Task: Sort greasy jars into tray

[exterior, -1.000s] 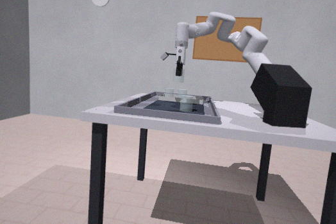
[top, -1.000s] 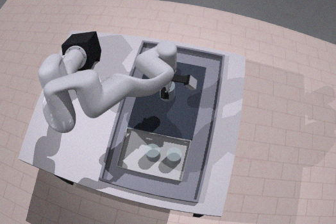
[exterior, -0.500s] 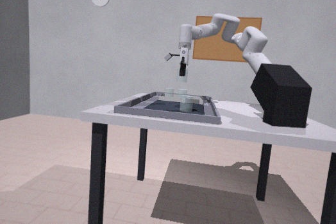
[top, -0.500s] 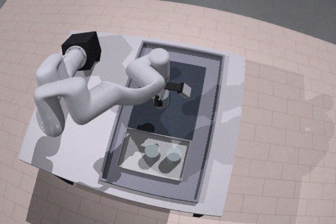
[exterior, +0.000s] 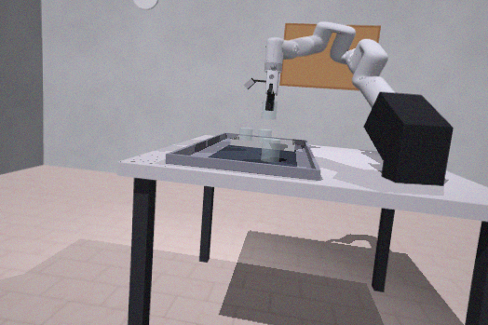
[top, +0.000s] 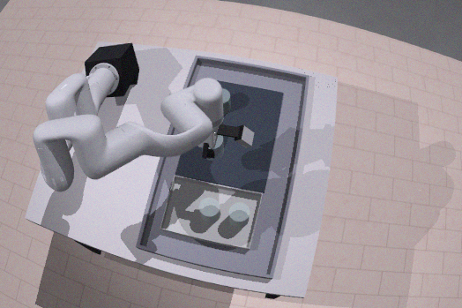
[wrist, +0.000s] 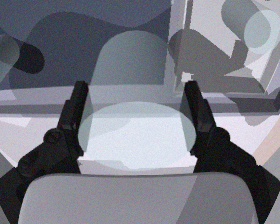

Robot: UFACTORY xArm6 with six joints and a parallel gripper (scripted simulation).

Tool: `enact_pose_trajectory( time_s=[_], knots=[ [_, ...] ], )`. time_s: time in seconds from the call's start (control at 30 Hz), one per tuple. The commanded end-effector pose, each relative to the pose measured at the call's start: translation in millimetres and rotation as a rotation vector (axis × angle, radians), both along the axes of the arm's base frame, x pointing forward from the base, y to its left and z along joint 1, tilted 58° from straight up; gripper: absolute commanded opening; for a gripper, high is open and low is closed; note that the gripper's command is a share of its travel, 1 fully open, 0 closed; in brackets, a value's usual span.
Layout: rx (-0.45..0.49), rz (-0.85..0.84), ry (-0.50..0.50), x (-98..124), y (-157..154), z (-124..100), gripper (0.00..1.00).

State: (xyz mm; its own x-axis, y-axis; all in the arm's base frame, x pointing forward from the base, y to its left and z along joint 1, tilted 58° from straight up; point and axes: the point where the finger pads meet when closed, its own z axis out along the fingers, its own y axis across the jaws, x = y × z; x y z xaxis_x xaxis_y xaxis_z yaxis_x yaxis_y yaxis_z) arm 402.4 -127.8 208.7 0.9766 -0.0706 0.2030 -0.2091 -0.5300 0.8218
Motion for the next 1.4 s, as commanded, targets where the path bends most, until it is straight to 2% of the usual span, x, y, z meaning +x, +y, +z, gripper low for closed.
enact_pose_trajectory(
  time_s=[0.0, 1.37],
  knots=[
    [0.001, 0.002, -0.002, -5, -4, 7, 0.0],
    [0.001, 0.002, -0.002, -76, -61, 90, 0.0]
  ],
)
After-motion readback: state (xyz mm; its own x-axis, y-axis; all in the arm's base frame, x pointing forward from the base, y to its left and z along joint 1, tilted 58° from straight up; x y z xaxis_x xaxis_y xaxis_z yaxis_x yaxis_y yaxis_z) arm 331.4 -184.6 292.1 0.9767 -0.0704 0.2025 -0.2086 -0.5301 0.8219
